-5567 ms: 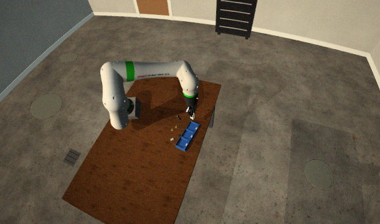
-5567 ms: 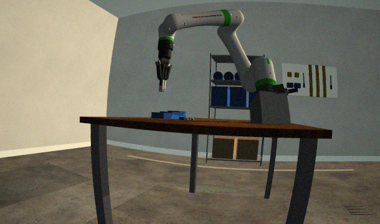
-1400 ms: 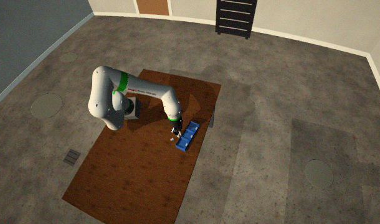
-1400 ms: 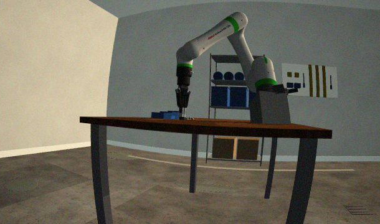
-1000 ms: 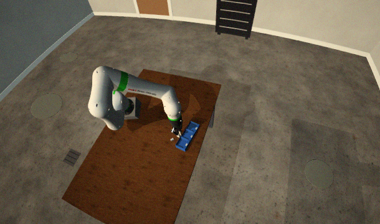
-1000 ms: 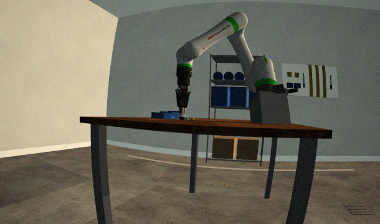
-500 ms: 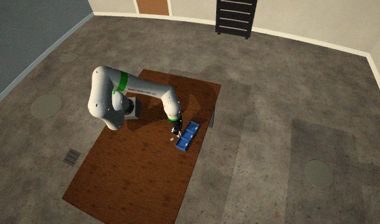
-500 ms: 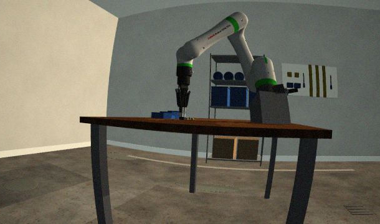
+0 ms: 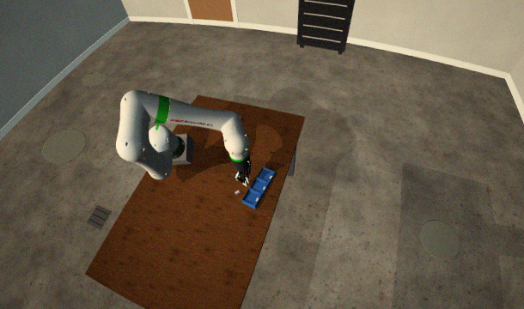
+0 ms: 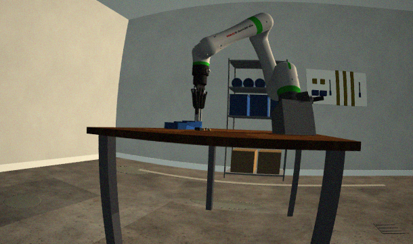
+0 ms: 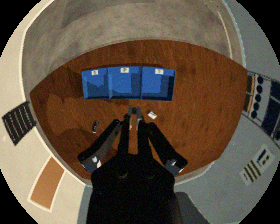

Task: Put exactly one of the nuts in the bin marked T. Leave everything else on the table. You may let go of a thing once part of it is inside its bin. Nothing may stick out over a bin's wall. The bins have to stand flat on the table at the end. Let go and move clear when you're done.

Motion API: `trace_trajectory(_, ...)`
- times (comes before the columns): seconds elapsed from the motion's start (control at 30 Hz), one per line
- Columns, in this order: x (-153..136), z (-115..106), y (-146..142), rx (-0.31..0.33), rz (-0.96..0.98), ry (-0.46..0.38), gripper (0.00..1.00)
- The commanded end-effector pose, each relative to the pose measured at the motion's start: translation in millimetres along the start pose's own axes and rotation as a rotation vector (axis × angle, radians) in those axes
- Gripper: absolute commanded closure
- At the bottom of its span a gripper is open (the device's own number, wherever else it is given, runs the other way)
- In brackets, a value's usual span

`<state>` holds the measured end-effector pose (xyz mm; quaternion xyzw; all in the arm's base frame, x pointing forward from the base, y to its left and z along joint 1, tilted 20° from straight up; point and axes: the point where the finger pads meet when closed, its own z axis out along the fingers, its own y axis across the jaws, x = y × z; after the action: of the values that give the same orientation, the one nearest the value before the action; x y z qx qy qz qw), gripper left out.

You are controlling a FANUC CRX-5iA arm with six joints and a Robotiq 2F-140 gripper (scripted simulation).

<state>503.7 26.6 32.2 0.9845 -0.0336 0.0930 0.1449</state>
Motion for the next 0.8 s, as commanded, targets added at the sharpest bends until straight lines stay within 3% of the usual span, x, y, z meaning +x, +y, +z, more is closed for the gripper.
trace_trajectory(0.0, 0, -8, 0, 0.000, 0.000, 0.000, 0.93)
trace_trajectory(0.63, 5, -21, 4, 0.000, 0.000, 0.000, 0.93)
trace_trajectory(0.77, 24, -21, 19, 0.000, 0.183, 0.000, 0.93)
